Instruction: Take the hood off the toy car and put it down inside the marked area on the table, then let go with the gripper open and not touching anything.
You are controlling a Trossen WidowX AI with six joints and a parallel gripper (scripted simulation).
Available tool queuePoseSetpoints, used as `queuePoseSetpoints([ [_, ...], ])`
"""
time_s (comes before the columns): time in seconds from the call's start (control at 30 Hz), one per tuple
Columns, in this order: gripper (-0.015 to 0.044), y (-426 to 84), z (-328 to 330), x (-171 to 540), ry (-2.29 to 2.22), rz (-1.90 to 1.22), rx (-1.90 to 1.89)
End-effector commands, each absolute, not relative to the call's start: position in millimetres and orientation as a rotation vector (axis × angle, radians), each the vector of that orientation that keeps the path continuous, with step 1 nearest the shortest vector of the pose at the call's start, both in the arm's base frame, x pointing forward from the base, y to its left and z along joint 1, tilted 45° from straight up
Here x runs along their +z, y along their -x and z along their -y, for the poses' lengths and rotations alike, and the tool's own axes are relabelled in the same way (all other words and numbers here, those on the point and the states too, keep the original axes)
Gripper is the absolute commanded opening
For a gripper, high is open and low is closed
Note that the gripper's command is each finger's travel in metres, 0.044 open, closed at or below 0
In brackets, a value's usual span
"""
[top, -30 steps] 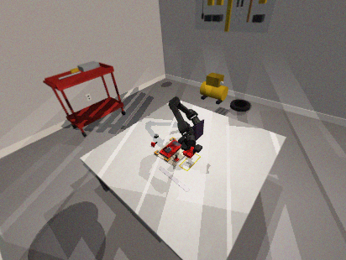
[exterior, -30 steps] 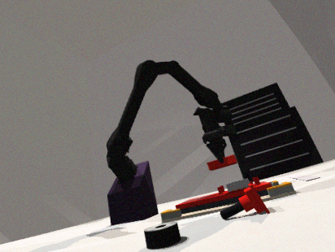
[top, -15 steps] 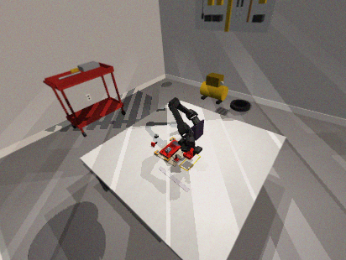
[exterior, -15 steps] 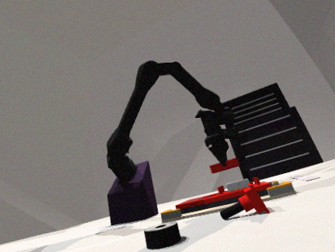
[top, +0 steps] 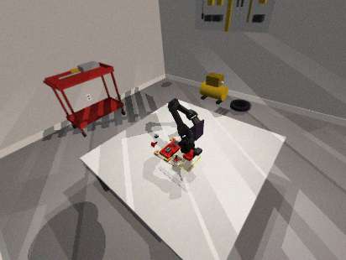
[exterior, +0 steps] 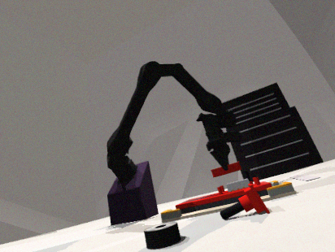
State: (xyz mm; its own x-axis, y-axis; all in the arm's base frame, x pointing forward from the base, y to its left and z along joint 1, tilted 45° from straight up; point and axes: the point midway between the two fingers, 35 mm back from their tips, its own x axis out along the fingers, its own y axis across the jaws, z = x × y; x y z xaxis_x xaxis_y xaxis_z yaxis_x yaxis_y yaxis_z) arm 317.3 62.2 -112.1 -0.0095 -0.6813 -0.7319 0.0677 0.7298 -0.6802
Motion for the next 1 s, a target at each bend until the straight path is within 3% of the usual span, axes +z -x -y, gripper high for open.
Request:
queuePoseSetpoints([
  [0.0,0.0000,-313,-56,-117,0.547,-1.483,-0.643],
  [0.97,0.0000,-312,-36,-136,0.548,-1.482,-0.645],
])
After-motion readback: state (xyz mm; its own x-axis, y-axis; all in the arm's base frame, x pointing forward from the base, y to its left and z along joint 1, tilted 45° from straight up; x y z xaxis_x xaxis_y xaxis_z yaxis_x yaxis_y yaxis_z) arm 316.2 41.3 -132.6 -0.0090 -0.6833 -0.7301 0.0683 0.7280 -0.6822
